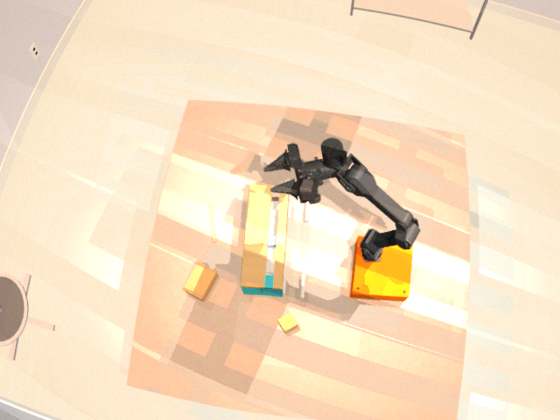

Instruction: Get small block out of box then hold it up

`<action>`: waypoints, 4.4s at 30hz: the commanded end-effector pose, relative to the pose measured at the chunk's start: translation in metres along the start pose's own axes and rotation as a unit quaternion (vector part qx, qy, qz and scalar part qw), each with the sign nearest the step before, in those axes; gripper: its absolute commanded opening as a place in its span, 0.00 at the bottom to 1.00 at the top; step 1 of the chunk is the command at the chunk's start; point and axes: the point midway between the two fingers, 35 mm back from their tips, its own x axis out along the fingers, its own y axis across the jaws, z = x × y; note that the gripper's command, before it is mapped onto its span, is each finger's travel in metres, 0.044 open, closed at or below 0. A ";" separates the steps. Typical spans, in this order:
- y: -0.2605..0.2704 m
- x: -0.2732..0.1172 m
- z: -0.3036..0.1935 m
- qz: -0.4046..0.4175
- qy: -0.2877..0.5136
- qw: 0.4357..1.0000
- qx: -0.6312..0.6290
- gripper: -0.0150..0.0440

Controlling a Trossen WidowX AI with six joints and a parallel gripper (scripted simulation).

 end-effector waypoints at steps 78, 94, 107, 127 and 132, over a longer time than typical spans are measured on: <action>0.378 0.036 -0.131 -0.031 0.626 -0.082 0.775 0.93; 0.403 0.037 -0.134 -0.031 0.626 -0.082 0.775 0.93; 0.403 0.044 -0.110 -0.029 0.623 -0.080 0.777 0.93; 0.416 0.055 -0.059 -0.027 0.623 -0.082 0.777 0.93; 0.419 0.058 -0.046 -0.026 0.623 -0.082 0.777 0.93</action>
